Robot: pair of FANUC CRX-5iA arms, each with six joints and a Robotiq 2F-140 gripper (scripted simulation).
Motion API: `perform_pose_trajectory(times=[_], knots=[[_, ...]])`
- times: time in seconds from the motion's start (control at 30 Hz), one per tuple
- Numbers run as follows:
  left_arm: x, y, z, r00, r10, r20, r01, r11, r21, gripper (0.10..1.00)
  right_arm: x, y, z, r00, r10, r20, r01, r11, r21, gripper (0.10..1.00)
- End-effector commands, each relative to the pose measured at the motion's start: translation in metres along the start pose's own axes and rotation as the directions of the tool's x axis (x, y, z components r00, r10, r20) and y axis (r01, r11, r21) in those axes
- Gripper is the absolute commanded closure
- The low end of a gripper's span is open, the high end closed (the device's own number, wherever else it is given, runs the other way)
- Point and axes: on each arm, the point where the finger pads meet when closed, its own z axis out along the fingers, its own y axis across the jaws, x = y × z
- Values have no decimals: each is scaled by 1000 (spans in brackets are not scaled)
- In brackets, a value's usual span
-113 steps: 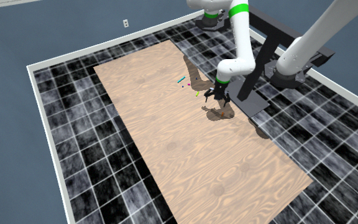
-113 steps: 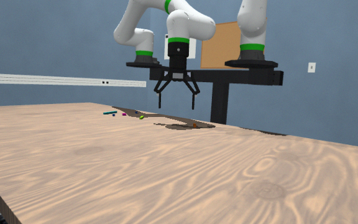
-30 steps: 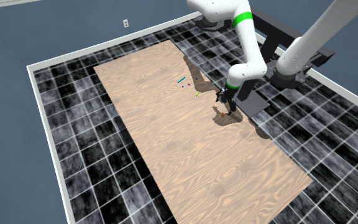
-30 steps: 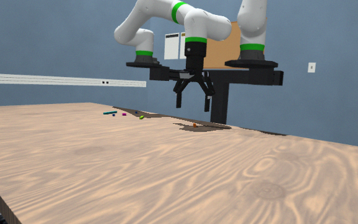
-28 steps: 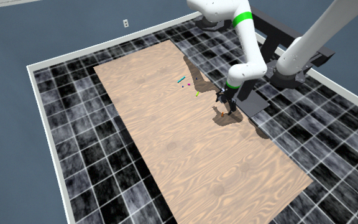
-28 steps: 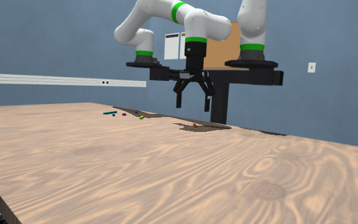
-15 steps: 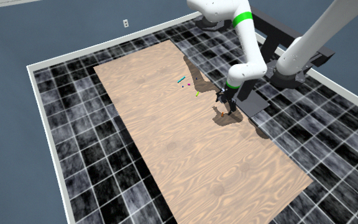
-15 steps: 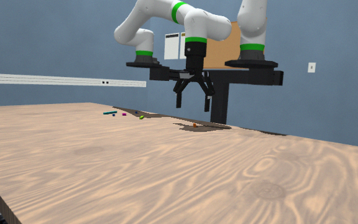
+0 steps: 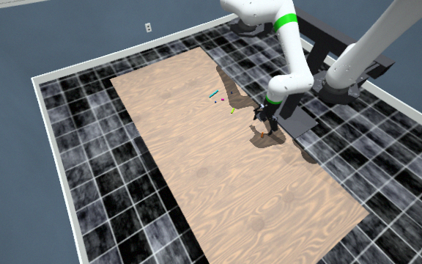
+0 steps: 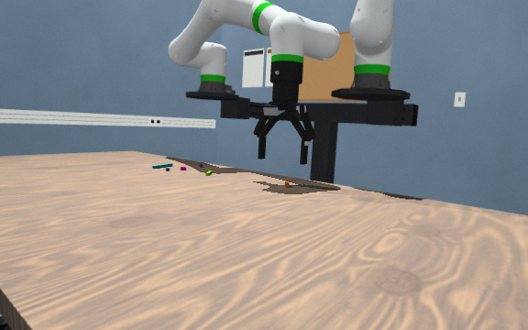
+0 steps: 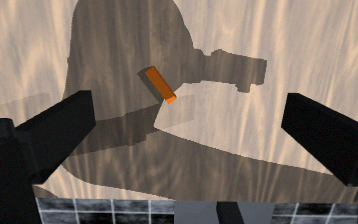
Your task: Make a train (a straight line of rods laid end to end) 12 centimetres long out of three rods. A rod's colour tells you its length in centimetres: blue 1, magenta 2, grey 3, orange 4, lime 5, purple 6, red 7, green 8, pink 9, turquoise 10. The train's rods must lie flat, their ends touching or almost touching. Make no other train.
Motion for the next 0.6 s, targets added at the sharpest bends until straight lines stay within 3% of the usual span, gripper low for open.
perform_pose_trajectory(times=[0.0,0.33,0.4,0.43,0.57], knots=[[0,0,-1,1000,0,-2,0,1000,0,98,13,13,-4,998,-61,-2,61,998,3,98],[0,0,-1,1000,0,-2,0,1000,0,98,61,93,-12,935,-354,-3,354,935,2,98],[0,0,-1,1000,0,-2,0,1000,0,98,61,93,-12,935,-354,-3,354,935,2,98],[0,0,-1,1000,0,-2,0,1000,0,98,69,113,-14,909,-417,-3,417,909,1,98],[0,0,-1,1000,0,-2,0,1000,0,98,81,144,-17,860,-510,-3,510,860,1,98]])
